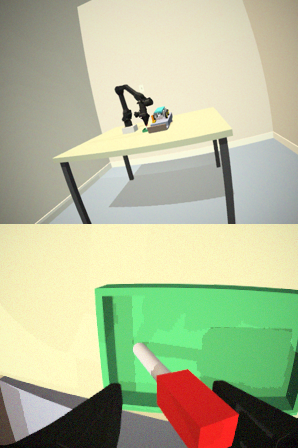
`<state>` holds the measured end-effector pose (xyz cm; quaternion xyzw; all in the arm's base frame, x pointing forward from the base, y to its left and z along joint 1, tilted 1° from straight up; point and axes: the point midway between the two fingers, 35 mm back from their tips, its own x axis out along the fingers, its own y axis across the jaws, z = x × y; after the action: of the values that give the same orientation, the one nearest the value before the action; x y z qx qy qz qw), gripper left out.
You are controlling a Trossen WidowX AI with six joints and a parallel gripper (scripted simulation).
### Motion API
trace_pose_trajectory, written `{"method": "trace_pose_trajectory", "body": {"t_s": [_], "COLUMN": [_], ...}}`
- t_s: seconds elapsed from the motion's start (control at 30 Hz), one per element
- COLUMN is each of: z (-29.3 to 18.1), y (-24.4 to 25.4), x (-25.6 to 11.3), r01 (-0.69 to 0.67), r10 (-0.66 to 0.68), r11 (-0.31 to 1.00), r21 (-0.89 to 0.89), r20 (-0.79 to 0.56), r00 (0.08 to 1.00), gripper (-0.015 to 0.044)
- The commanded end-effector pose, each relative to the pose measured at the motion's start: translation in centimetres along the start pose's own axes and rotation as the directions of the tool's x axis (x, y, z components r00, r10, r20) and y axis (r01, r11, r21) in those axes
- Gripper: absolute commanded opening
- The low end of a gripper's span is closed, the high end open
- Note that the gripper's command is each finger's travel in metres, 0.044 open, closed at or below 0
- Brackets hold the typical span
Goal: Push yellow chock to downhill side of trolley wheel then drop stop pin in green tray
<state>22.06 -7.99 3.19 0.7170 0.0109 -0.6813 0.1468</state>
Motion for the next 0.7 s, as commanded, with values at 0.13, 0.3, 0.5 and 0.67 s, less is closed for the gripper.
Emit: {"method": "trace_pose_trajectory", "body": {"t_s": [0.13, 0.3, 0.5, 0.67], "z": [0.0, 0.0, 0.0, 0.0], "y": [-0.5, -0.8, -1.1, -1.4], "x": [0.2, 0.3, 0.4, 0.5], "r01": [-0.002, -0.002, -0.002, -0.002], "r10": [0.002, 0.002, 0.002, 0.002], "r11": [1.000, 1.000, 1.000, 1.000], "r21": [0.004, 0.004, 0.004, 0.004], "r20": [0.003, 0.003, 0.003, 0.003], "r00": [1.000, 1.000, 1.000, 1.000], "gripper": [0.0190, 0.0190, 0.0190, 0.0190]}}
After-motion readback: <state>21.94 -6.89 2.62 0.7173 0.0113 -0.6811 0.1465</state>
